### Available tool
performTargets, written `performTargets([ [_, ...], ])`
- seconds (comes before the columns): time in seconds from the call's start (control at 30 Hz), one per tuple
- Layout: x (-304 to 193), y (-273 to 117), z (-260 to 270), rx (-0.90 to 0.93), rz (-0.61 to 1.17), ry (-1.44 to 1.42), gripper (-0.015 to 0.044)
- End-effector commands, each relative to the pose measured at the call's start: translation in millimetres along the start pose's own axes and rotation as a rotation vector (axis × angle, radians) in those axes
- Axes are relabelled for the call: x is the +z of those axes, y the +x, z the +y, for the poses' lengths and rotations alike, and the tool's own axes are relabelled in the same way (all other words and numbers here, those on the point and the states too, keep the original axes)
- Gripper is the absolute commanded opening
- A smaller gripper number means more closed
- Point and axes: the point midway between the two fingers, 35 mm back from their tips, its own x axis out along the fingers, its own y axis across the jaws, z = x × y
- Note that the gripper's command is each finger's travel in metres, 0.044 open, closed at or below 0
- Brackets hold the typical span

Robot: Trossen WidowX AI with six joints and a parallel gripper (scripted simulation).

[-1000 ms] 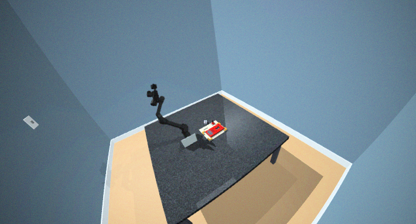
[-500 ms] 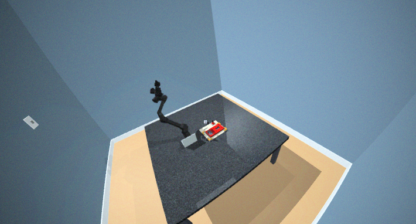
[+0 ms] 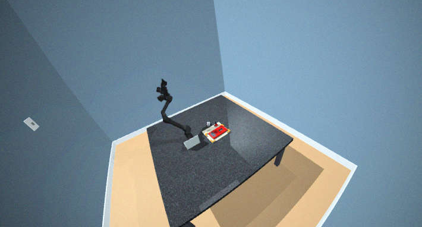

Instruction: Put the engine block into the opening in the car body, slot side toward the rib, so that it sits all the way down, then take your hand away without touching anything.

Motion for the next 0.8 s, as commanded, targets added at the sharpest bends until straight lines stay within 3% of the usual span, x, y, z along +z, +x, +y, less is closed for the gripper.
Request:
performTargets([
  [0.0, -7, -2, 6, 0.011, -0.017, -0.026, 0.044],
  [0.77, -81, -14, 65, 0.248, 0.029, -0.112, 0.044],
])
